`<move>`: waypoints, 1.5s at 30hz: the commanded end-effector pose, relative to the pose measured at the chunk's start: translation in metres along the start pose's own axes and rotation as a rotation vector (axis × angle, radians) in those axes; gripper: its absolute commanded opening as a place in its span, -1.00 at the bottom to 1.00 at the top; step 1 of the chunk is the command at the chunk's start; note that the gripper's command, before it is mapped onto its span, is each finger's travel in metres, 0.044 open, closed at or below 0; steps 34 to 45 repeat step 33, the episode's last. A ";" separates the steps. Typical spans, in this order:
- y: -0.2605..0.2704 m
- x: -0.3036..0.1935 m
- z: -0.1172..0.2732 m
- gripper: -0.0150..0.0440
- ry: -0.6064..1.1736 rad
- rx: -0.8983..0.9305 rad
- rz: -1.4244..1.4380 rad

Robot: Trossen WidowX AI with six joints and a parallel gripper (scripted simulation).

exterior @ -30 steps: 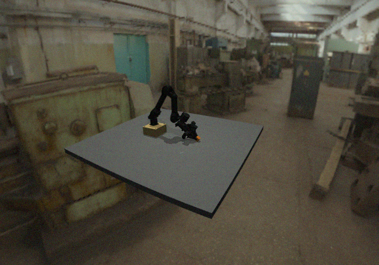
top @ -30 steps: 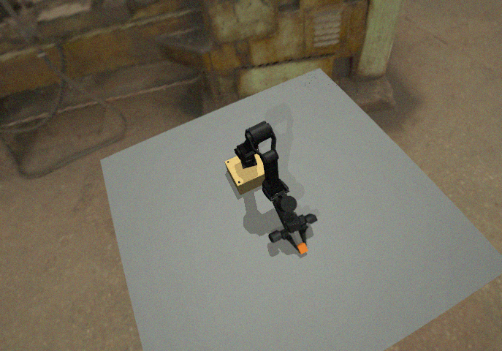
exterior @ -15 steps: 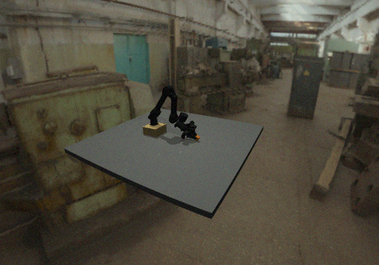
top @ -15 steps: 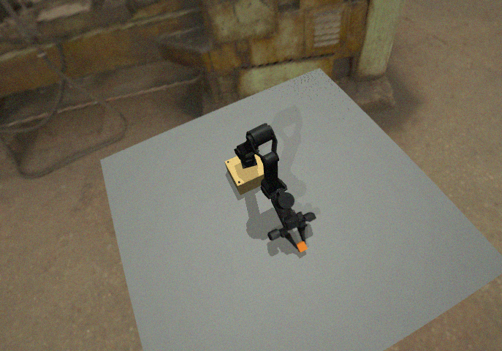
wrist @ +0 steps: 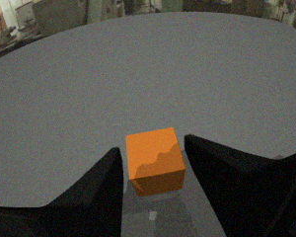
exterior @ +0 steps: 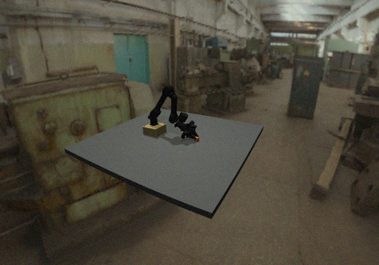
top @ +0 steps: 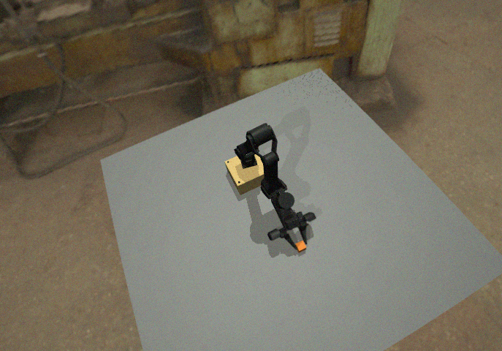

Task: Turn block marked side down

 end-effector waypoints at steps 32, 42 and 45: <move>0.000 0.000 0.000 1.00 -0.003 -0.004 0.005; 0.000 0.000 0.000 1.00 -0.003 -0.004 0.005; 0.000 0.000 0.000 1.00 -0.003 -0.004 0.005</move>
Point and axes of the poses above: the point midway between the two fingers, 35 mm back from their tips, its own z axis back along the fingers, its own y axis across the jaws, x = y × z, the point moved 3 cm from there along z, back along the fingers, and after that the axes turned 15 degrees about -z, right-handed, at the moved point
